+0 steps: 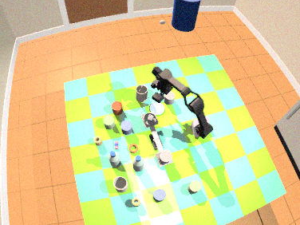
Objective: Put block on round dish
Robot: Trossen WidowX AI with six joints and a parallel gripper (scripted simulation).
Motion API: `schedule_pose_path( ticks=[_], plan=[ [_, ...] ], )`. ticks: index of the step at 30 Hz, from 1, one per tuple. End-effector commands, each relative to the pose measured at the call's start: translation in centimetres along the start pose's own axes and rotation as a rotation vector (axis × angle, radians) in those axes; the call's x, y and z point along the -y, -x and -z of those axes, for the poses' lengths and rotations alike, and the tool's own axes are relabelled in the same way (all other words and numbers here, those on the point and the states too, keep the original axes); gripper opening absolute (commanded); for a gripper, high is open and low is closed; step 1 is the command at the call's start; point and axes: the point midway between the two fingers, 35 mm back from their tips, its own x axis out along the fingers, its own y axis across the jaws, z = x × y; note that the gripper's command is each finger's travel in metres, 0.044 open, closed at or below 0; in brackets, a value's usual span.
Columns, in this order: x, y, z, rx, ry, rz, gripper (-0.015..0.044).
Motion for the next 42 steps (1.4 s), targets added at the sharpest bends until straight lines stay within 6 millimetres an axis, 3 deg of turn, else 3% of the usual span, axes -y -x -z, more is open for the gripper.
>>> schedule_pose_path(
  ticks=[1, 42],
  plan=[
    [-1.4, 0.8, -0.3, 0.011, 0.15, -0.004, 0.026],
    [-14.3, 3.7, 1.6, 0.019, 1.582, -0.046, 0.026]
  ],
)
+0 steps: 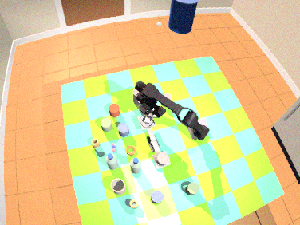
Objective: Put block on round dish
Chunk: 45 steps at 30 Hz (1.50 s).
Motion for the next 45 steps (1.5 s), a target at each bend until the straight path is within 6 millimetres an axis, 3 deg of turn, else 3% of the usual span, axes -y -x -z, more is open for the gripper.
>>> schedule_pose_path(
  ticks=[1, 10, 17, 21, 45],
  plan=[
    [-0.5, 0.4, -1.6, 0.008, 0.153, 0.004, 0.026],
    [-1.7, 0.7, -4.1, 0.017, 0.444, -0.006, 0.026],
    [-1.7, 0.6, -4.1, 0.017, 0.45, -0.006, 0.026],
    [-1.8, -0.7, -4.2, 0.018, 0.45, -0.006, 0.026],
    [-1.8, -4.1, -4.2, 0.019, 0.45, -0.007, 0.026]
  ],
)
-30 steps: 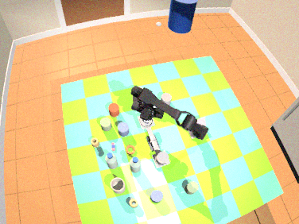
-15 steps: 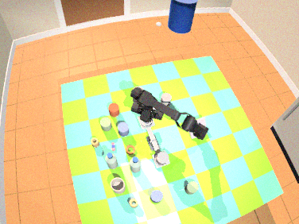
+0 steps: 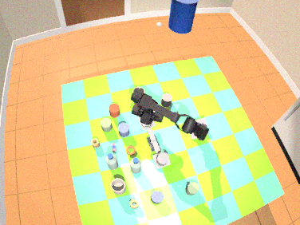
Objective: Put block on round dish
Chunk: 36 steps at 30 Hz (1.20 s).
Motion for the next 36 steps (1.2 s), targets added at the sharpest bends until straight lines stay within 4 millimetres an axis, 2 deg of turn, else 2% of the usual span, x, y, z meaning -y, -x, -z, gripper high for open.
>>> schedule_pose_path(
  ticks=[1, 4, 8, 15, 18, 20, 36],
  plan=[
    [-0.2, -0.8, -0.1, 0.006, -0.005, -0.004, 0.026],
    [-0.2, -1.1, -0.1, 0.006, -0.005, -0.004, 0.026],
    [-0.2, -1.1, -0.1, 0.006, -0.005, -0.004, 0.0155],
    [-0.2, -1.1, -0.1, 0.006, -0.005, -0.004, 0.0108],
    [-0.1, -0.7, -0.1, 0.006, -0.007, -0.002, 0.003],
    [0.0, 0.2, -0.1, 0.006, -0.012, 0.005, 0.0],
    [-0.3, 8.3, 0.1, 0.005, -0.058, 0.061, 0.0]
  ],
)
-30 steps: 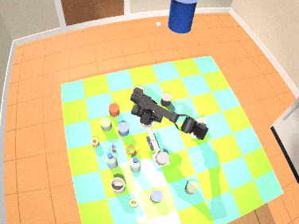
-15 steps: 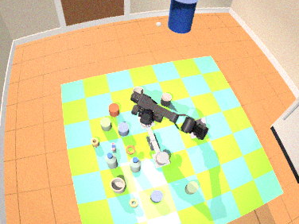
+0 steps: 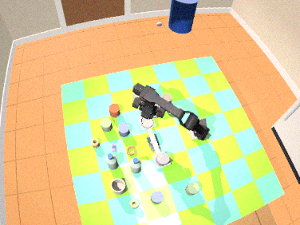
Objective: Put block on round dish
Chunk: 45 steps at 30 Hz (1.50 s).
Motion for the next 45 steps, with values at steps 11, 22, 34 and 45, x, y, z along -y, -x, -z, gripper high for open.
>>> schedule_pose_path(
  ticks=[11, 22, 34, 45],
  plan=[
    [0.6, -3.8, 8.7, -0.017, 0.025, -0.016, 0.0],
    [-0.4, -8.0, 14.0, -0.016, 0.048, -0.045, 0.0],
    [-0.6, -11.9, 14.0, -0.014, 0.048, -0.045, 0.0],
    [-0.6, -12.9, 14.0, -0.014, 0.049, -0.045, 0.0]
  ],
)
